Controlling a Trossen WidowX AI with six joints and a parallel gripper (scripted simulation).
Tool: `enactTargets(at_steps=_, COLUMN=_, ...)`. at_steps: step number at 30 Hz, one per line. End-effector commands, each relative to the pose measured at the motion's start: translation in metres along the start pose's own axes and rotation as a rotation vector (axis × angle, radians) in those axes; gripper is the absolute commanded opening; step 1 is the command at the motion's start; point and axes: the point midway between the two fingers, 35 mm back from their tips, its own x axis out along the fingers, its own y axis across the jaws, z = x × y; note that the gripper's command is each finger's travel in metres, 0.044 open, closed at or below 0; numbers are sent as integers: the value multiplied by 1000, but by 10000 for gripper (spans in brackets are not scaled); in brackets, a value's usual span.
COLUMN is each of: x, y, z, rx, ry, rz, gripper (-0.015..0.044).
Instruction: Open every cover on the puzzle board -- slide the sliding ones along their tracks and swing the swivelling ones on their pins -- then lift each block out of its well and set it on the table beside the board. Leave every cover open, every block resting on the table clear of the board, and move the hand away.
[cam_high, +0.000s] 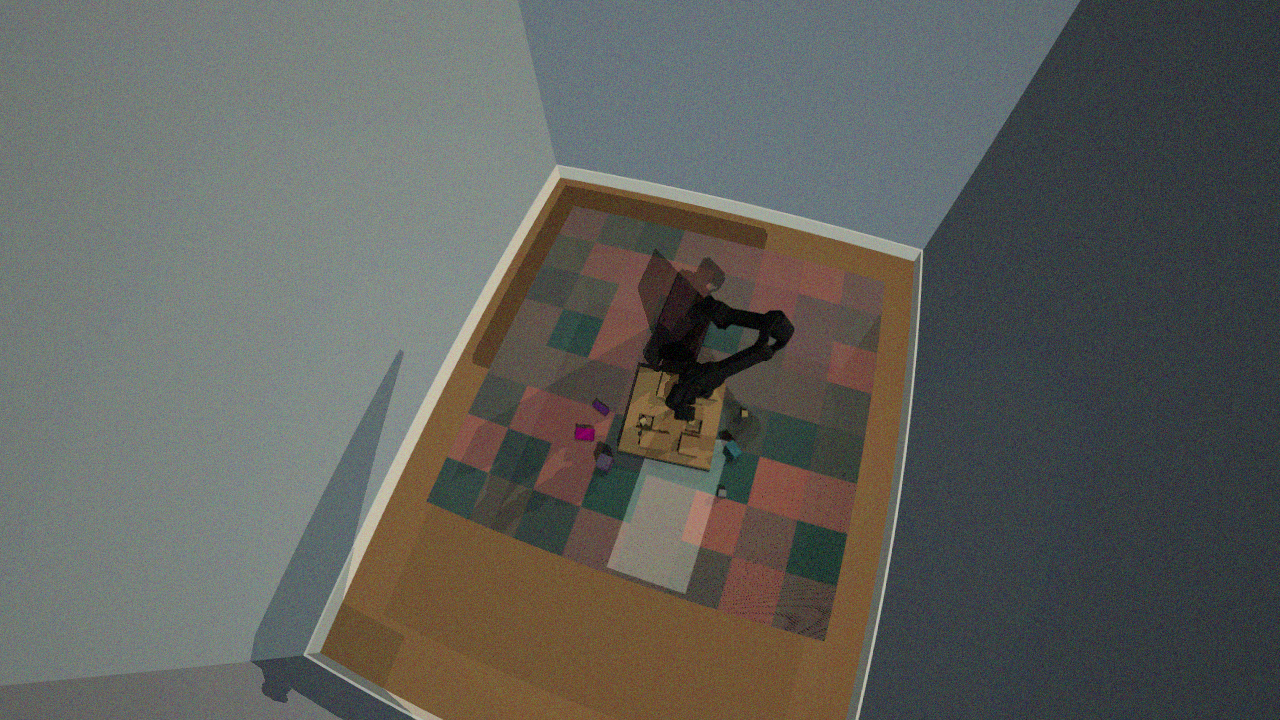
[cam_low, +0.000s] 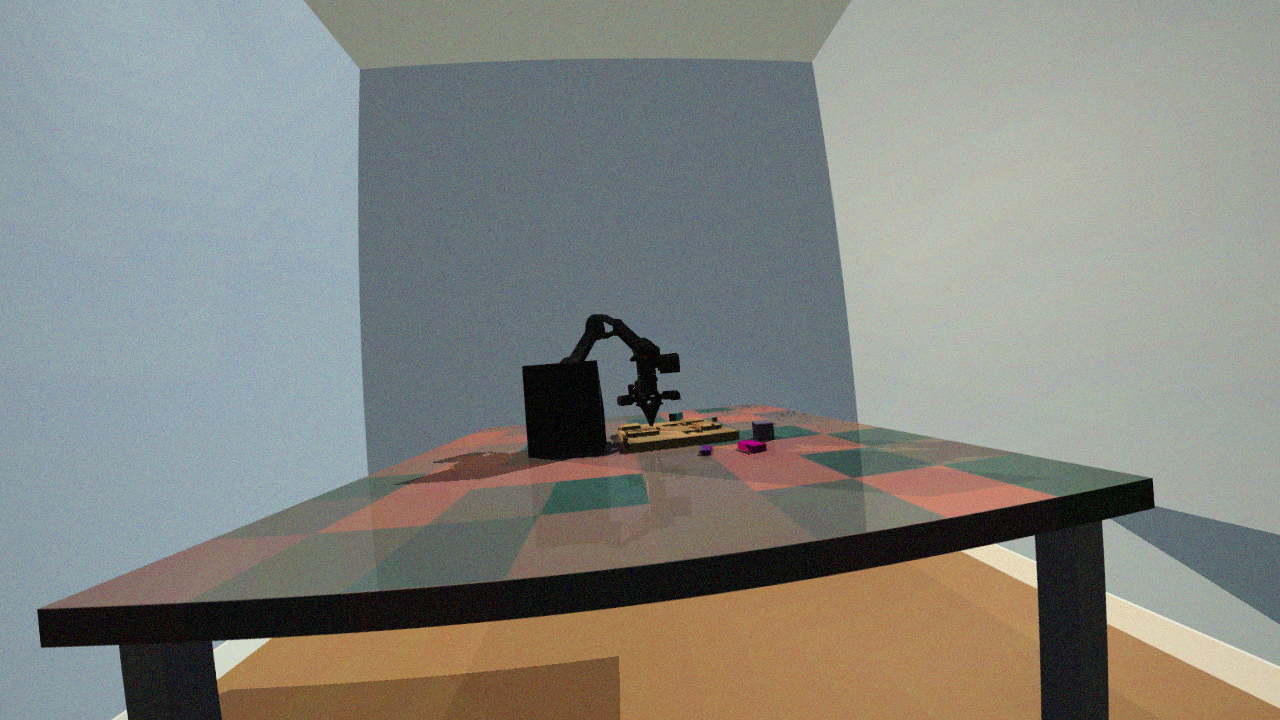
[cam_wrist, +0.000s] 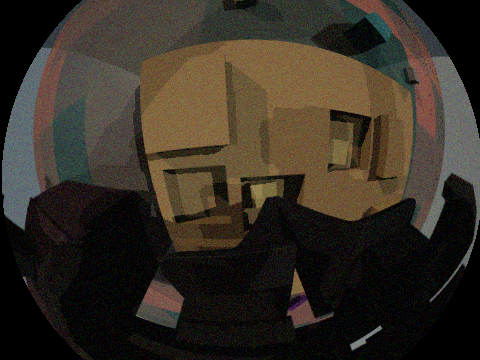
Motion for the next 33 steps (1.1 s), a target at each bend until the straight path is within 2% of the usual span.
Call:
enactTargets(at_steps=1, x=5, y=3, z=0, rx=11, ry=-7, rz=6, gripper=0)
enactTargets(at_steps=33, x=15, y=-4, z=-11, rx=19, ry=-7, rz=5, gripper=0)
